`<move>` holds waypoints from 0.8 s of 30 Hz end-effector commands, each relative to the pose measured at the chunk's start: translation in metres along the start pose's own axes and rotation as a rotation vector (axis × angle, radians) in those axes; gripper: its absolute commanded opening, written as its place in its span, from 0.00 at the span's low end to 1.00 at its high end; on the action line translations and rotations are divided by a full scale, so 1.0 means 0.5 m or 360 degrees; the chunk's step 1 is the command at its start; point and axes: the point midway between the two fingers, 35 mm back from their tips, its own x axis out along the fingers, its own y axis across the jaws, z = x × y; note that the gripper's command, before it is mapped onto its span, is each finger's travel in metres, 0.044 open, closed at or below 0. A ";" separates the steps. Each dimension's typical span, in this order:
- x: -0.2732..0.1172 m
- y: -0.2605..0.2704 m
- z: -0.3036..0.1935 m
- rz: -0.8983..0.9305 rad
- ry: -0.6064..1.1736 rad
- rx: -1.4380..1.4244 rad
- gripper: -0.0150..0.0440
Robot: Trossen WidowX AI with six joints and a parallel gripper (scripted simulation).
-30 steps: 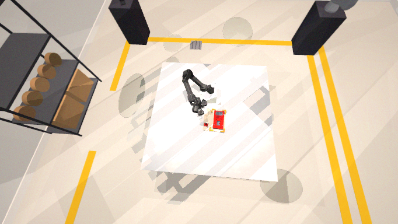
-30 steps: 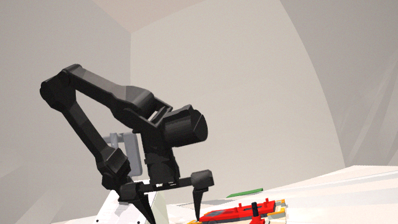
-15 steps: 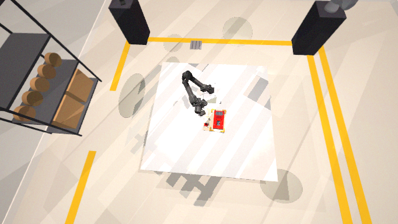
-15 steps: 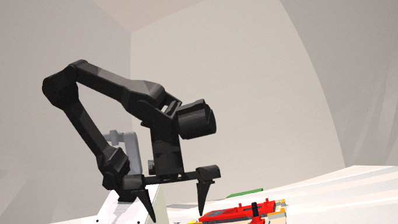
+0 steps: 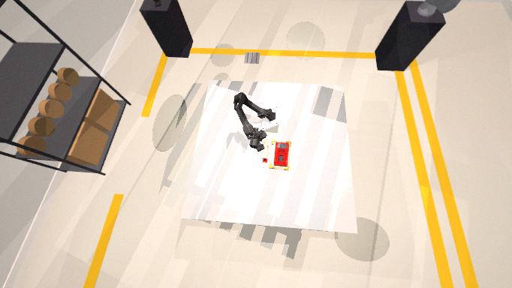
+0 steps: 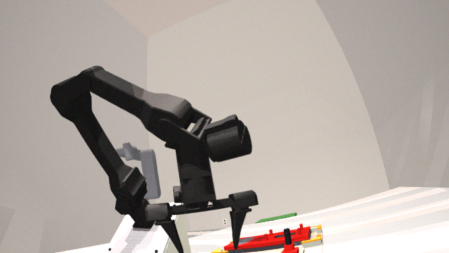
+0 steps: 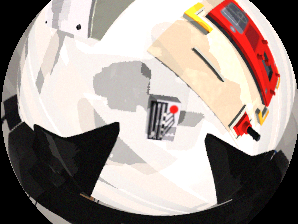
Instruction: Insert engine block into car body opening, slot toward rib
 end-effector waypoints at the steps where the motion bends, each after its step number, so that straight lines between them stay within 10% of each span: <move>1: 0.017 0.004 0.004 0.0015 -0.0001 -0.0016 1.00; 15: 0.057 0.006 0.004 0.0016 0.0001 -0.0016 1.00; 24: 0.057 0.006 0.004 0.0016 0.0001 -0.0016 0.60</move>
